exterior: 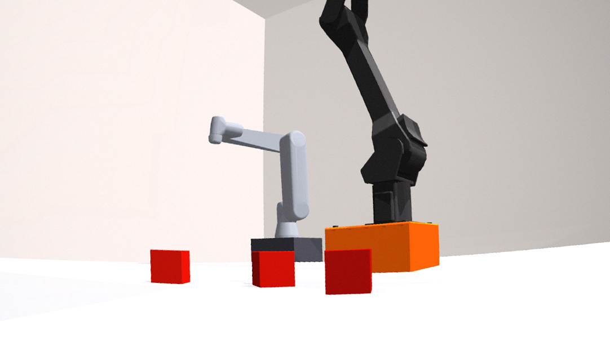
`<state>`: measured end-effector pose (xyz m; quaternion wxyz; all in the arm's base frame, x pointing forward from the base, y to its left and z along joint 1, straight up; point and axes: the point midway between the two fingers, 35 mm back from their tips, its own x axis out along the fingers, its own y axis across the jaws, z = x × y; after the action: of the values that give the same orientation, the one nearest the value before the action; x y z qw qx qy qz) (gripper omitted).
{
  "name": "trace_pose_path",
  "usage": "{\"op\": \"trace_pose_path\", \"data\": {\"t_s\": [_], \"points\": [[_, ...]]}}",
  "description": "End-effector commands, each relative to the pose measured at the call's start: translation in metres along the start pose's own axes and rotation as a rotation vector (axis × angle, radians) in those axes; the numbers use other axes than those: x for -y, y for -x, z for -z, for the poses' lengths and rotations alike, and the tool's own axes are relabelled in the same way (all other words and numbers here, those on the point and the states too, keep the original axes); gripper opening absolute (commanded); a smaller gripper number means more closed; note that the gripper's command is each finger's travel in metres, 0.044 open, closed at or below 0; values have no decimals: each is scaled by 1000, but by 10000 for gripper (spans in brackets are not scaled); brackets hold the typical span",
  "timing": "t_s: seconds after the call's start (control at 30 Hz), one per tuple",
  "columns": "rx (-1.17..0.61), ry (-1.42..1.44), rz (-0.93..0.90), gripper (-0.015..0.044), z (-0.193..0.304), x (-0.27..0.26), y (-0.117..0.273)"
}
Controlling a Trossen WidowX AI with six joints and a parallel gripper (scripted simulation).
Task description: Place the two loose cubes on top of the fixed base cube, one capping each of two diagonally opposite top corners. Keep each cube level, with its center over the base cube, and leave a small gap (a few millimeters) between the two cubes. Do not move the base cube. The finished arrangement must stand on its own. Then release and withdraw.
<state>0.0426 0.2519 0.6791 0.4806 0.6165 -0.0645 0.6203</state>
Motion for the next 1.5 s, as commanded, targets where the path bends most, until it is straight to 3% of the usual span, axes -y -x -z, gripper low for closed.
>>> {"op": "trace_pose_path", "data": {"t_s": [0.0,0.13,0.17,0.8,1.47], "points": [[0,3,2,374,0,1,0],[-9,82,58,269,-1,21,0],[-14,109,76,265,-2,28,0],[-267,805,616,265,-36,220,47],[-787,1233,1219,265,-133,365,197]]}}
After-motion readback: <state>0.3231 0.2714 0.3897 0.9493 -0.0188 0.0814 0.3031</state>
